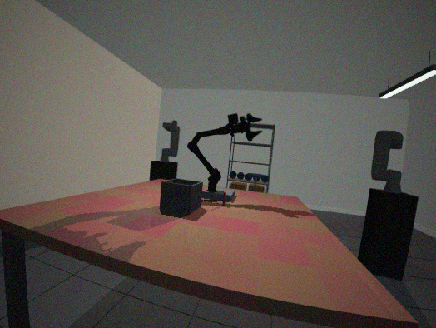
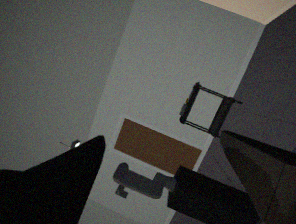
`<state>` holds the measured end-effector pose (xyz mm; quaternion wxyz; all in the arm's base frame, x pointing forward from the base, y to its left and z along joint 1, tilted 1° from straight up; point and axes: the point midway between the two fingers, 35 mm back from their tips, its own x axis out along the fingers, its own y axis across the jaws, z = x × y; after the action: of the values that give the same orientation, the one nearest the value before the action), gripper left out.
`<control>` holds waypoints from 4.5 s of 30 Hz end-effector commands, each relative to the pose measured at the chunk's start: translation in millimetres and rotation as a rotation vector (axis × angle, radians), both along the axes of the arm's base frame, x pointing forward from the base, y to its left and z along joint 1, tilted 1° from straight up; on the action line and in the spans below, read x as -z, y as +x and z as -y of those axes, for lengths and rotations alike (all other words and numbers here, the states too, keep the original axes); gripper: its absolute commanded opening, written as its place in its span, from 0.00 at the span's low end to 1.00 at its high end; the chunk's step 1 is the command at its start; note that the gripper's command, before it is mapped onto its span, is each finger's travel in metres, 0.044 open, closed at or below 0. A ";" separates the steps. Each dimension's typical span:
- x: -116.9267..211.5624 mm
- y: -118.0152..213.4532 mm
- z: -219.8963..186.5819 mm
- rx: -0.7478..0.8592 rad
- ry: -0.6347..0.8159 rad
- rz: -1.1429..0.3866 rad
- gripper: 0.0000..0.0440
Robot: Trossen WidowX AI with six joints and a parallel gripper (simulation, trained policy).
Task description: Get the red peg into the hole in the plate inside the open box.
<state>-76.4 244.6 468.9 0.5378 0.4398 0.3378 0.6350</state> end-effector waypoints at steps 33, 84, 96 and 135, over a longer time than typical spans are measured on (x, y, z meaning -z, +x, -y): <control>196.6 180.2 -34.3 0.588 -0.835 -0.567 1.00; 398.5 207.7 96.5 0.983 -1.471 -1.385 1.00; 433.8 210.8 99.5 1.014 -1.452 -1.430 0.77; 352.9 260.8 65.8 0.896 -1.125 -1.354 0.00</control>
<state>181.4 180.4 107.1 0.5453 0.4733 0.6342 -0.2764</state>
